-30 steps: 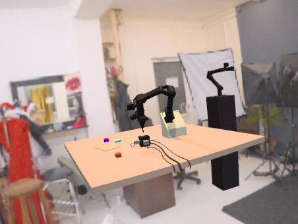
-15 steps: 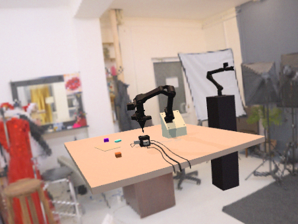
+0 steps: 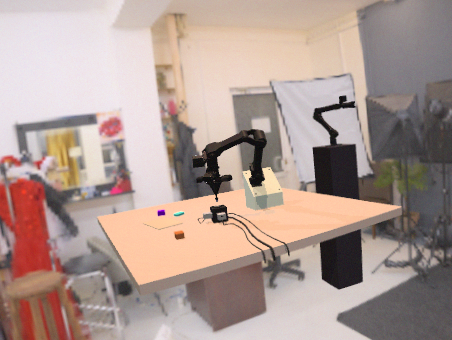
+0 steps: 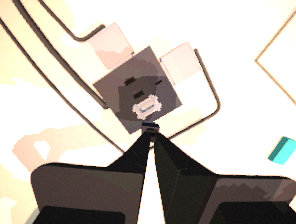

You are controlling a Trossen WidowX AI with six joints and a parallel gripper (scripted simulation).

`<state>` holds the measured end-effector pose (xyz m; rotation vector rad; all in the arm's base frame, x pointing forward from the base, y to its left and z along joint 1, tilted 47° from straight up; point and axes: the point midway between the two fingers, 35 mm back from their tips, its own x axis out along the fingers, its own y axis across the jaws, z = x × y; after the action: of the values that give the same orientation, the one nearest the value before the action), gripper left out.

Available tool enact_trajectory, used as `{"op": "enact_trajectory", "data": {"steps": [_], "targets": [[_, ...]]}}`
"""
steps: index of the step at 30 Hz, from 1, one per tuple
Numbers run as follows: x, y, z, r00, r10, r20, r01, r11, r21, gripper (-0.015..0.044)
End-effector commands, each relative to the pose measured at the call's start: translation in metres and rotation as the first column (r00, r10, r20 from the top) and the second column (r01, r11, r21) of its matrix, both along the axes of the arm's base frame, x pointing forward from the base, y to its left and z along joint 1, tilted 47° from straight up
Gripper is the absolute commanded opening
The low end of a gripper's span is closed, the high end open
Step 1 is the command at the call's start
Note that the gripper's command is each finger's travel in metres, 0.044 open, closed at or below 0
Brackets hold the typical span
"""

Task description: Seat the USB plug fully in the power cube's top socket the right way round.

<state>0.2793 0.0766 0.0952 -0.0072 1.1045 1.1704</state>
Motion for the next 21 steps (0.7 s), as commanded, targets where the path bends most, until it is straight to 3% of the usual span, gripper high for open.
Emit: {"op": "enact_trajectory", "data": {"steps": [1, 21], "targets": [[-0.0004, 0.0000, -0.0001, 0.997, 0.058, 0.059, -0.058, 0.998, 0.002, 0.0000], [-0.0005, 0.0000, -0.0001, 0.822, 0.389, 0.416, -0.399, 0.915, -0.067, 0.0000]]}}
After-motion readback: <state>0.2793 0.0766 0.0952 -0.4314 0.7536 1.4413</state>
